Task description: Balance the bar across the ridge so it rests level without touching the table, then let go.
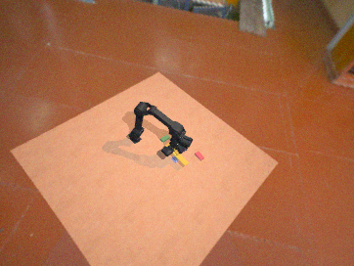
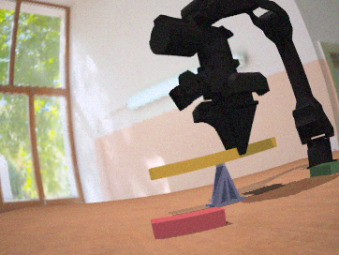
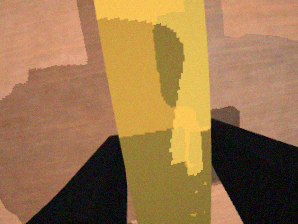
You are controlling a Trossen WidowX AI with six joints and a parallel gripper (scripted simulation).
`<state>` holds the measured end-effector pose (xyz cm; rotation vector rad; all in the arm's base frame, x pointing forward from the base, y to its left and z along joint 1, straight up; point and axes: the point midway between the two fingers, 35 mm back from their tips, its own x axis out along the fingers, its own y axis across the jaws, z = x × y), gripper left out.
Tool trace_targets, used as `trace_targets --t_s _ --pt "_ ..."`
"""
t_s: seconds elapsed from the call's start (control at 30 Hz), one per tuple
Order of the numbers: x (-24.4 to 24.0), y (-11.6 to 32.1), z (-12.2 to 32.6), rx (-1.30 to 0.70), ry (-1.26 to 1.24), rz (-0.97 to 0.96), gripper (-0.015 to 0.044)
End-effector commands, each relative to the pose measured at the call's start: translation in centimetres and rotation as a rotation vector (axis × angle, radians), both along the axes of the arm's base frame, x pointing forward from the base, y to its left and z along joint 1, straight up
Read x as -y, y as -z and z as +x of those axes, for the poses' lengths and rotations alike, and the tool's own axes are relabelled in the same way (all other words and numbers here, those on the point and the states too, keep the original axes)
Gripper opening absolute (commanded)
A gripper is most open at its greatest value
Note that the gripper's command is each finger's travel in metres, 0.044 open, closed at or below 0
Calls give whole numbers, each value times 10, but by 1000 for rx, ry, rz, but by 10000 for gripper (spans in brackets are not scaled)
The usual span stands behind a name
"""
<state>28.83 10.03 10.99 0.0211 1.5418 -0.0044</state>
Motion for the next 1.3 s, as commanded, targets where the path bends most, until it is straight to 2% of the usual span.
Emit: trace_targets --t_s 0.0,0.87,1.17,1.2,1.27 --pt "0 0 0 0 0 0 171" --pt "0 0 0 0 0 0 185" --pt "0 0 0 0 0 0 421" --pt "0 0 0 0 0 0 440" --pt "0 0 0 0 0 0 440"
